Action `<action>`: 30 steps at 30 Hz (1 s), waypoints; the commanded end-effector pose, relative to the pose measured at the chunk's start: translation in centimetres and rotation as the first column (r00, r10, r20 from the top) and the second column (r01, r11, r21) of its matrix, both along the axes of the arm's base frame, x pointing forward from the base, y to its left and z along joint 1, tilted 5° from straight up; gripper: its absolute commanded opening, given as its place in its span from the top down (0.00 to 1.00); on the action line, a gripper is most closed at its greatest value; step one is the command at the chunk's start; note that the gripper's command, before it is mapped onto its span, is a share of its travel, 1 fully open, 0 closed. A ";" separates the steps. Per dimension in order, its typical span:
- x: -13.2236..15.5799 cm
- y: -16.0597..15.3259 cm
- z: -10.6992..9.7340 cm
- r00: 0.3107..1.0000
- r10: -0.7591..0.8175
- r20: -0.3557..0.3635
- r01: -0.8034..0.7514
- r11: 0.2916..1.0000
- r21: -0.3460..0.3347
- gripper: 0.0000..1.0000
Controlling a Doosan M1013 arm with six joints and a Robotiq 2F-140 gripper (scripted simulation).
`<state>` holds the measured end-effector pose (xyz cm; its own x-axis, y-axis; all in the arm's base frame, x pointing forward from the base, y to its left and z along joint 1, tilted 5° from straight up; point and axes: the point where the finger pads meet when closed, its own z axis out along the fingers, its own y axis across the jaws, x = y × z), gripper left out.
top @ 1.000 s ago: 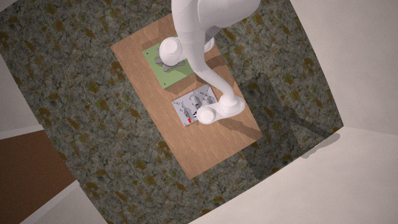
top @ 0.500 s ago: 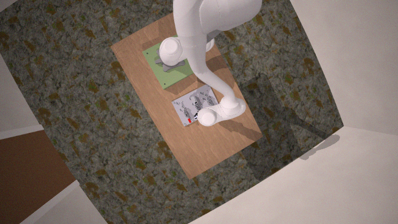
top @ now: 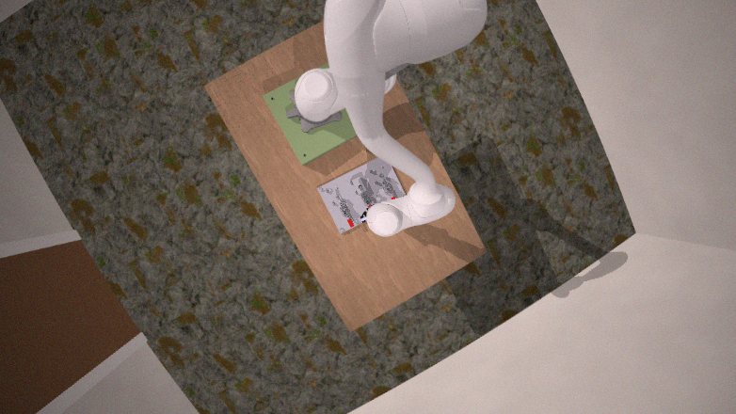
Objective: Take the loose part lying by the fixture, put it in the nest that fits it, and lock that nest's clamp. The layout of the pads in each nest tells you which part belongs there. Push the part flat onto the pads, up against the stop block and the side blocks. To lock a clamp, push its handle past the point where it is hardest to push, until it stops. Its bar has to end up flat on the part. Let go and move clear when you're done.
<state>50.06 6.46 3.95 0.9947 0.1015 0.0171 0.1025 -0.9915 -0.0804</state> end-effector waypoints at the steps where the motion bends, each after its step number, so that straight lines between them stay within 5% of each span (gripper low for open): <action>1: 0.3 0.4 -0.4 1.000 0.001 -0.001 -0.001 1.000 0.002 0.90; 30: 1.2 0.6 -1.9 1.000 0.001 -0.001 -0.001 1.000 0.002 0.90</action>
